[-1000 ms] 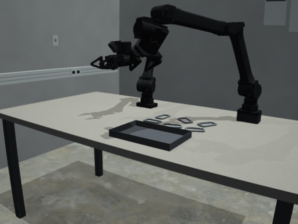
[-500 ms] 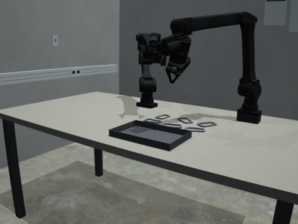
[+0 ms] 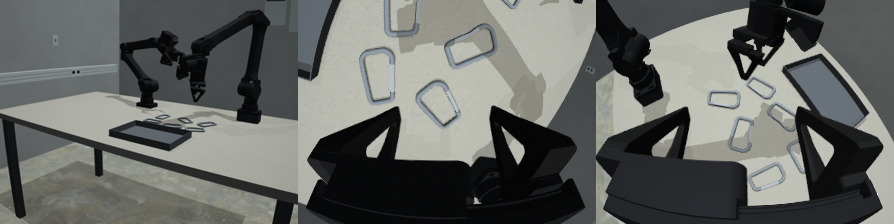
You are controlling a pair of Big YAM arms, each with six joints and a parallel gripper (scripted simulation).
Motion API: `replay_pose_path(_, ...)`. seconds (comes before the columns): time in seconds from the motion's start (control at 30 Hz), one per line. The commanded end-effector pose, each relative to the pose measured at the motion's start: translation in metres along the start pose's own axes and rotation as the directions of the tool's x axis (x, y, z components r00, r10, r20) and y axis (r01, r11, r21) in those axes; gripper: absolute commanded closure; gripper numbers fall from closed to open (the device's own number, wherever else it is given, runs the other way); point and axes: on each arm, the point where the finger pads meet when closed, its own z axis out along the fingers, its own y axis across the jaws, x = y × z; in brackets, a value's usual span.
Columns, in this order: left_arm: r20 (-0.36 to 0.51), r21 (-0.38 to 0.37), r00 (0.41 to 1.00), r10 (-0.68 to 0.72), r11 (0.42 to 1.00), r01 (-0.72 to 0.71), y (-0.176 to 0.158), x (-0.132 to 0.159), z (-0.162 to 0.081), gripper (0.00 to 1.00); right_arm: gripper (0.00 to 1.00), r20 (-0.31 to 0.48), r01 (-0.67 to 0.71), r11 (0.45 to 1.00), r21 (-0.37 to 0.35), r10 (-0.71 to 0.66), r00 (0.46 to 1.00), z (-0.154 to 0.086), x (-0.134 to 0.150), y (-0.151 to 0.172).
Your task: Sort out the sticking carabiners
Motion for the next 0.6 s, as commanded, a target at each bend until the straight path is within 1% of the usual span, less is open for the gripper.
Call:
replay_pose_path(0.0, 0.061, -0.100, 0.977, -0.204, 0.973, 0.209, -0.004, 0.007, 0.018, 0.17, 0.00, -0.019, 0.043, 0.997, -0.063, -0.045, 0.999, -0.015, 0.001, 0.020)
replay_pose_path(0.07, 0.075, -0.137, 0.961, -0.267, 0.952, 0.275, -0.004, 0.017, 0.033, 0.17, 0.00, -0.024, 0.052, 0.994, -0.092, -0.054, 0.998, -0.019, 0.003, 0.028)
replay_pose_path(0.13, 0.075, -0.137, 0.961, -0.267, 0.952, 0.275, -0.004, 0.017, 0.033, 0.17, 0.00, -0.024, 0.052, 0.994, -0.092, -0.054, 0.998, -0.019, 0.003, 0.028)
replay_pose_path(0.17, 0.081, -0.152, 0.951, -0.297, 0.940, 0.307, -0.004, 0.022, 0.040, 0.17, 0.00, -0.041, 0.053, 0.994, -0.099, -0.057, 0.998, -0.016, 0.007, 0.030)
replay_pose_path(0.23, 0.091, -0.178, 0.933, -0.349, 0.916, 0.360, -0.004, 0.032, 0.054, 0.17, 0.00, -0.041, 0.053, 0.992, -0.111, -0.058, 0.997, -0.017, 0.007, 0.033)
replay_pose_path(0.37, 0.097, -0.219, 0.896, -0.433, 0.869, 0.443, -0.004, 0.049, 0.079, 0.17, 0.00, -0.039, 0.048, 0.993, -0.104, -0.053, 0.998, -0.018, 0.006, 0.031)
replay_pose_path(0.47, 0.080, -0.251, 0.865, -0.495, 0.830, 0.498, -0.003, 0.068, 0.104, 0.17, 0.00, -0.039, 0.049, 0.993, -0.105, -0.053, 0.998, -0.018, 0.006, 0.031)
replay_pose_path(0.57, 0.084, -0.271, 0.849, -0.521, 0.808, 0.523, -0.003, 0.078, 0.114, 0.17, 0.00, -0.039, 0.049, 0.993, -0.105, -0.053, 0.998, -0.018, 0.006, 0.031)
